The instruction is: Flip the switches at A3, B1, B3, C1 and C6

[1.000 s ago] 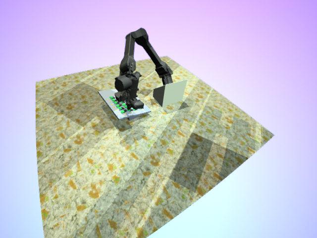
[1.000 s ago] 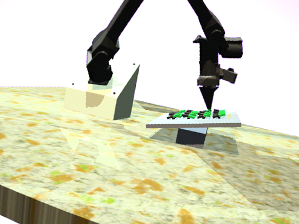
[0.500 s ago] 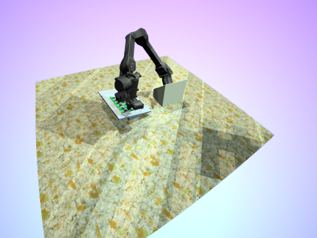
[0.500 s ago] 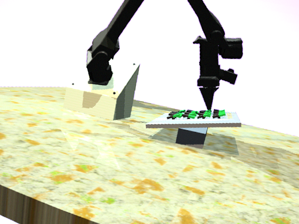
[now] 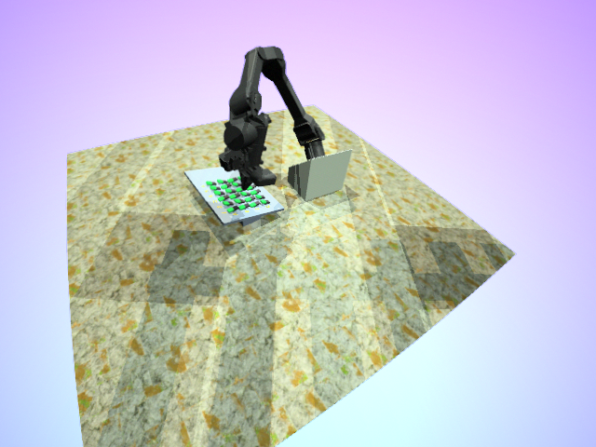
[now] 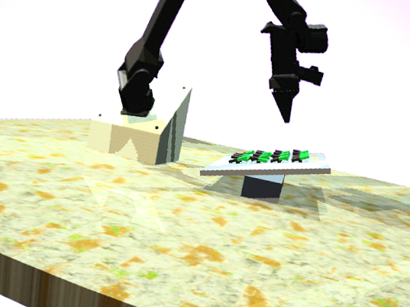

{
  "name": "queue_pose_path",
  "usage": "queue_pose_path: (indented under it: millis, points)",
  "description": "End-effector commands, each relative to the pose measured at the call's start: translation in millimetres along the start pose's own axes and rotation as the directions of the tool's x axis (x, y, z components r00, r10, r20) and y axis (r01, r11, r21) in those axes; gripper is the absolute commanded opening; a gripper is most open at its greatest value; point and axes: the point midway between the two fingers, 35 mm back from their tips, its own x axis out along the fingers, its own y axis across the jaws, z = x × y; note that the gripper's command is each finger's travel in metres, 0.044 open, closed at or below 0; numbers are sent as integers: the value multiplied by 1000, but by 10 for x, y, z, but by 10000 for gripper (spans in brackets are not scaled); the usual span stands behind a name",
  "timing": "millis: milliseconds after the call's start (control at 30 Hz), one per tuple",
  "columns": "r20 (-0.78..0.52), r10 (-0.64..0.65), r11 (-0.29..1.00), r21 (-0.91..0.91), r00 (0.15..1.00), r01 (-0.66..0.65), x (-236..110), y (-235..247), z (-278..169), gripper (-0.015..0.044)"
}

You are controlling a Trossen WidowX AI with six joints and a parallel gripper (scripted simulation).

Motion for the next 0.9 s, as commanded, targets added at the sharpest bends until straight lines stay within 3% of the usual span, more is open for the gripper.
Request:
queue_pose_path:
  millis: [0, 167, 300, 433, 867]
  points:
    - [-8, 1, 1000, 8, 1000, -1, -31, -98, -27, 0]
    - [-10, -3, 1000, 7, 1000, 3, -28, -596, -192, 0]
    - [-8, -3, 1000, 7, 1000, 3, -7, -613, -200, 0]
    - [15, -4, 1000, 7, 1000, 4, 304, -617, -211, 0]
    - [17, -5, 1000, 7, 1000, 5, 430, -621, -215, 0]
